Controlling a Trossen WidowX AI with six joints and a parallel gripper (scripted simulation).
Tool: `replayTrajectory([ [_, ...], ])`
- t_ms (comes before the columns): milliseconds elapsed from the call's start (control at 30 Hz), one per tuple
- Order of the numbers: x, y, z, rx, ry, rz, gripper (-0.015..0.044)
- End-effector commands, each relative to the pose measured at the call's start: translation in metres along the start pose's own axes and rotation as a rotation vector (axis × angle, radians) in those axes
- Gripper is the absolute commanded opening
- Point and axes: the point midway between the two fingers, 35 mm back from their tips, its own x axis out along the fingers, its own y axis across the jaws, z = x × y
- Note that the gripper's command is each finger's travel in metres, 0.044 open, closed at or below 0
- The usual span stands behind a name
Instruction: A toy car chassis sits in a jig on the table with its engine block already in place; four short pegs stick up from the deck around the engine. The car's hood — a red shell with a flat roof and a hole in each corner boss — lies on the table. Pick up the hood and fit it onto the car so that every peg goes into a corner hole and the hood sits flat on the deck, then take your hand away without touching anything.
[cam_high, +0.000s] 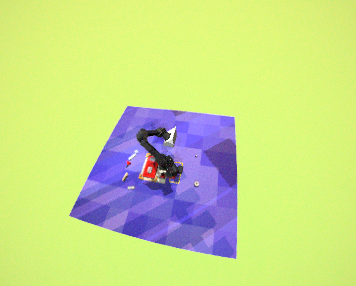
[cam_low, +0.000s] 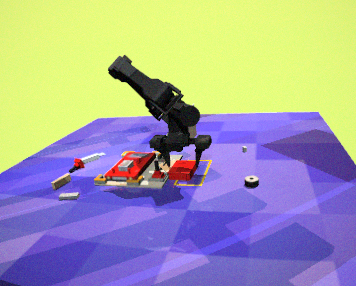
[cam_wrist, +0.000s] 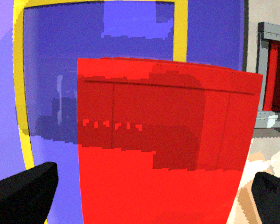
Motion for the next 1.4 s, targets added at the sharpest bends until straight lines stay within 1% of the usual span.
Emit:
replayTrajectory([
  [0,0.003,-0.001,0.0,-0.004,-0.002,-0.005,0.044],
  [700,0.013,-0.001,0.0,-0.004,-0.002,-0.006,0.044],
  [800,0.011,0.0,0.0,0.0,0.0,-0.001,0.0361],
  [1133,0.011,0.0,0.0,0.0,0.0,-0.001,0.0295],
  [1367,0.007,0.0,0.0,-0.001,0.0,-0.001,0.0111],
])
